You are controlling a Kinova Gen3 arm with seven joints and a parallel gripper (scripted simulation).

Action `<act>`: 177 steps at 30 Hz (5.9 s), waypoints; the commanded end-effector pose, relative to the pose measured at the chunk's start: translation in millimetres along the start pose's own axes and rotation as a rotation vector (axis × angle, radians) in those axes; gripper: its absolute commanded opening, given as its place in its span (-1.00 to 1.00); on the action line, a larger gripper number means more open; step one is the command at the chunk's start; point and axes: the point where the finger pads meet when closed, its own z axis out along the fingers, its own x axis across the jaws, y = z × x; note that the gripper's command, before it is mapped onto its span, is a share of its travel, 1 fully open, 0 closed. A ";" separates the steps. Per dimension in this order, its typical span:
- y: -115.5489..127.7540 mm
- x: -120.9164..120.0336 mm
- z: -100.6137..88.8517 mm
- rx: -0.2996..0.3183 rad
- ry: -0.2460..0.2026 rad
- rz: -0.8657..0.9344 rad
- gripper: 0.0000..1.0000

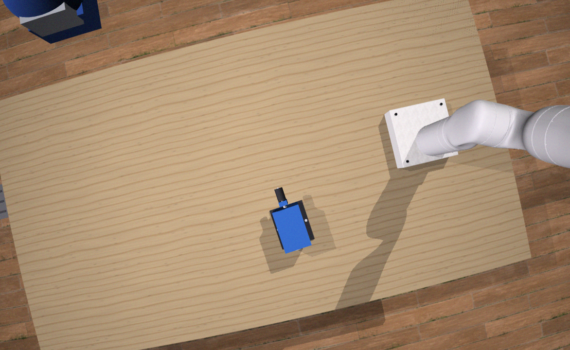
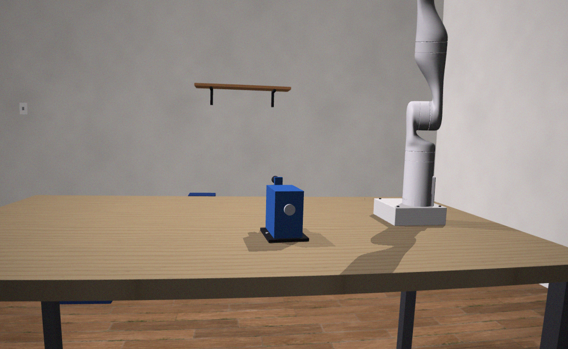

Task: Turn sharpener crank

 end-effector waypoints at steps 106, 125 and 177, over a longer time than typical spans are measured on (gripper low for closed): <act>-24.1 -466.3 -275.9 -0.110 -0.975 0.078 1.00; -51.5 -511.5 -348.0 -0.089 -1.130 0.088 1.00; -153.5 -577.8 -582.3 0.043 -1.580 0.108 1.00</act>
